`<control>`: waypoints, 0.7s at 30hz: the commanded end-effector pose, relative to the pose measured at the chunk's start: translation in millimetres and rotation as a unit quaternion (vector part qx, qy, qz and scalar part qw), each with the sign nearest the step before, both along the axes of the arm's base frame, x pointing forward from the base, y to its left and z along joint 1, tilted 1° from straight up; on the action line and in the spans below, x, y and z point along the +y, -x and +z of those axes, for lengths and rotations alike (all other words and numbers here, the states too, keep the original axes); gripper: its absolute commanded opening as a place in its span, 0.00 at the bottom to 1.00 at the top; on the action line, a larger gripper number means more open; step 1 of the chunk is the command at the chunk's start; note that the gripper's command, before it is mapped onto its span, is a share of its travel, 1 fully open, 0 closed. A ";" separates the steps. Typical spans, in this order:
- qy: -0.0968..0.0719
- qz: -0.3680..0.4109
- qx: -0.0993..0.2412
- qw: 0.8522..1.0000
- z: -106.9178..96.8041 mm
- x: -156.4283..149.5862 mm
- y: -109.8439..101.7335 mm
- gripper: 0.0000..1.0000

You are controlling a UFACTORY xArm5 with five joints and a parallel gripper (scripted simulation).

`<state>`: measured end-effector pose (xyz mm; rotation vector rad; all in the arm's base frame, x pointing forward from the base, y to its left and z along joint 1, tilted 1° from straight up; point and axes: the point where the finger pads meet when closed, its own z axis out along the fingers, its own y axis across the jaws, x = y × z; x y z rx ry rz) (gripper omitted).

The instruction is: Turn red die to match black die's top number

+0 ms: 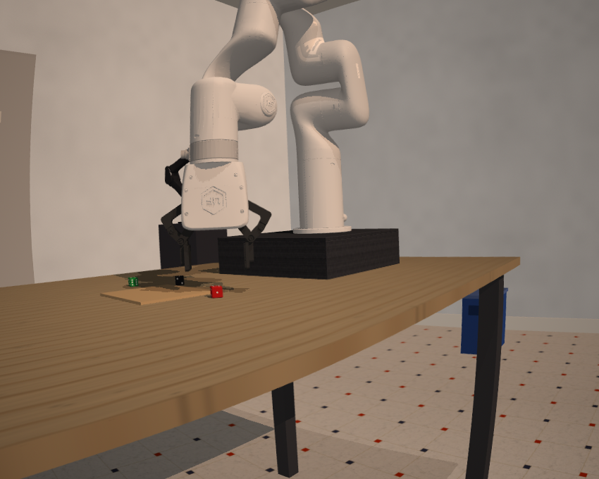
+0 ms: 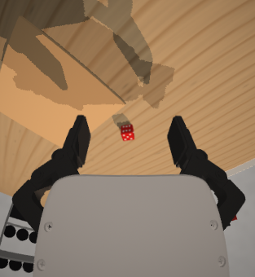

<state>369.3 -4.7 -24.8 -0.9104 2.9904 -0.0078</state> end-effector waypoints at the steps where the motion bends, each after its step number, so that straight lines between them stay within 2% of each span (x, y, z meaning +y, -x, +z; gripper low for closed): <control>1: 0.000 0.000 -0.001 1.000 1.3 0.0 -1.2 1.00; 5: 0.000 0.000 -0.002 1.000 11.8 0.4 -1.0 1.00; 8: 0.000 0.000 -0.002 1.000 30.6 0.2 -0.6 1.00; 10: 0.000 0.000 -0.002 1.000 30.6 0.2 -0.6 1.00; 17: 0.000 0.000 -0.002 1.000 89.4 -0.4 0.5 1.00; 21: 0.000 0.000 -0.002 1.000 109.3 -0.6 0.9 1.00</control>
